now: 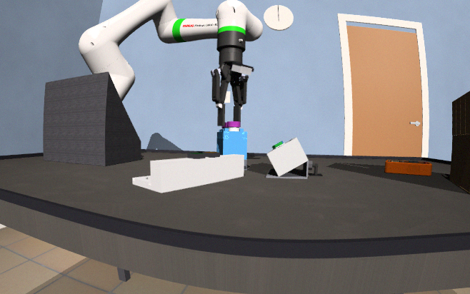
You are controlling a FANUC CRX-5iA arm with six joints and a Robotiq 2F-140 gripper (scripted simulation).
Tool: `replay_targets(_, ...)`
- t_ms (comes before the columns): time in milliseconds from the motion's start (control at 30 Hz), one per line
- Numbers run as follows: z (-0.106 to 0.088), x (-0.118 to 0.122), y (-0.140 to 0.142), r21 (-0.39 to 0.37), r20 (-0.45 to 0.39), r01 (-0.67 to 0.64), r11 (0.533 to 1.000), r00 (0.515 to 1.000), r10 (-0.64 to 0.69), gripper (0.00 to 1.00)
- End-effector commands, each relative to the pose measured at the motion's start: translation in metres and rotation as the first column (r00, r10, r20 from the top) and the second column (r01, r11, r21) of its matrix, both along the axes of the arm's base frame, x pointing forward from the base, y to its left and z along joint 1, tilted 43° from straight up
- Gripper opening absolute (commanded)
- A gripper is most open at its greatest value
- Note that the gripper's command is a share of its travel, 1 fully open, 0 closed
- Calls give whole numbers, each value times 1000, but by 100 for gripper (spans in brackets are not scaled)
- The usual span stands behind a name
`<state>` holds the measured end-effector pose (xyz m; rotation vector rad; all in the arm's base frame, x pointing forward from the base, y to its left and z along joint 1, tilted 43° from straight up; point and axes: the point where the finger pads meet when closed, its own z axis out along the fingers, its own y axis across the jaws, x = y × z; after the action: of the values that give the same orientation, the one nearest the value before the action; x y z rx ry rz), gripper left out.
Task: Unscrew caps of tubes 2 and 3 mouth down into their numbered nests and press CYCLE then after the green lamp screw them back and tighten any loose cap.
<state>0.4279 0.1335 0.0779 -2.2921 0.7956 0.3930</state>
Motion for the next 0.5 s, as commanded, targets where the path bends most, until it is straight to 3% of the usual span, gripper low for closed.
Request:
replay_targets(0,0,1,-1,-1,2,1,1000,1000,-1,41)
replay_targets(200,0,1,-1,-1,1,1,1000,1000,-1,41)
replay_targets(233,0,1,0,-7,-55,61,998,997,-62,41)
replay_targets(300,0,1,0,-7,-55,61,998,997,-62,41)
replay_targets(400,0,1,0,-47,-219,237,970,945,-242,41)
replay_targets(467,0,1,0,-73,-284,307,949,906,-315,41)
